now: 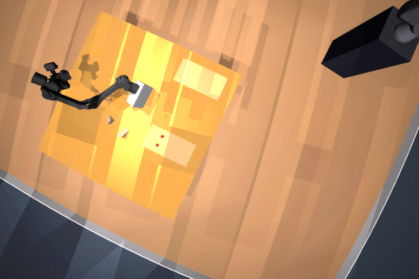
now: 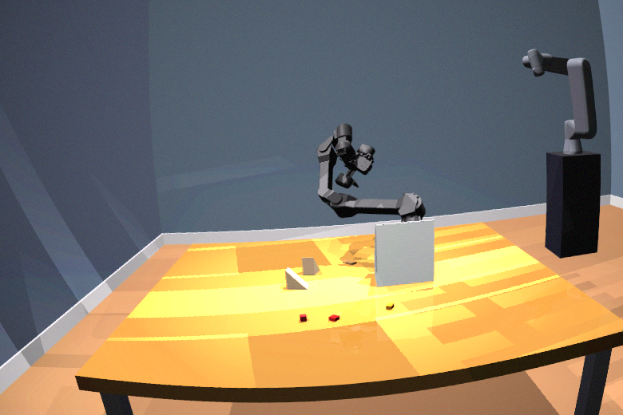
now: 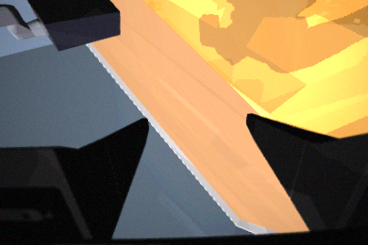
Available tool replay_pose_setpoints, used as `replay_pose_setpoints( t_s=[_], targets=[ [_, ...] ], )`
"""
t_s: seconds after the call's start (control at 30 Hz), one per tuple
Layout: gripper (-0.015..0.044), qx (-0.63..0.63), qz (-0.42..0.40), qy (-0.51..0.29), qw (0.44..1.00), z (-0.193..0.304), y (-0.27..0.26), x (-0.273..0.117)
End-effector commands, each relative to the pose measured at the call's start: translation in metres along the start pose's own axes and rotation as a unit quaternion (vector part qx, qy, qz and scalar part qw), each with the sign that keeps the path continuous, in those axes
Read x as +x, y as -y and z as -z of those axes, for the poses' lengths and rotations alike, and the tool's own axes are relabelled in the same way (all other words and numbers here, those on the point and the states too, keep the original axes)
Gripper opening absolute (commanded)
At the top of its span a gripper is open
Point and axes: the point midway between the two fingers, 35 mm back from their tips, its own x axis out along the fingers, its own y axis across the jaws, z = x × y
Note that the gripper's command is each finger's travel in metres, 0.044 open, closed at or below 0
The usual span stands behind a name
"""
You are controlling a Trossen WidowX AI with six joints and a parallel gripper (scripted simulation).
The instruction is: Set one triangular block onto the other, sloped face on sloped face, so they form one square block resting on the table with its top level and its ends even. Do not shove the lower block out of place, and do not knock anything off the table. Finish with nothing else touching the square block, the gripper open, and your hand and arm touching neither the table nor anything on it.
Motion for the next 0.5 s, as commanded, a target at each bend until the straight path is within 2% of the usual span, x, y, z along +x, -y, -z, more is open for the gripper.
replay_pose_setpoints(
  t_s=[0.0,0.23,0.47],
  targets=[
    [0.0426,0.000,-0.003,0.004,1.000,-0.002,-0.002,0.001],
    [0.0440,-0.016,-0.103,0.153,0.983,-0.069,-0.089,0.018],
    [0.0440,-0.020,-0.173,0.330,0.928,-0.153,-0.166,-0.009]
  ],
)
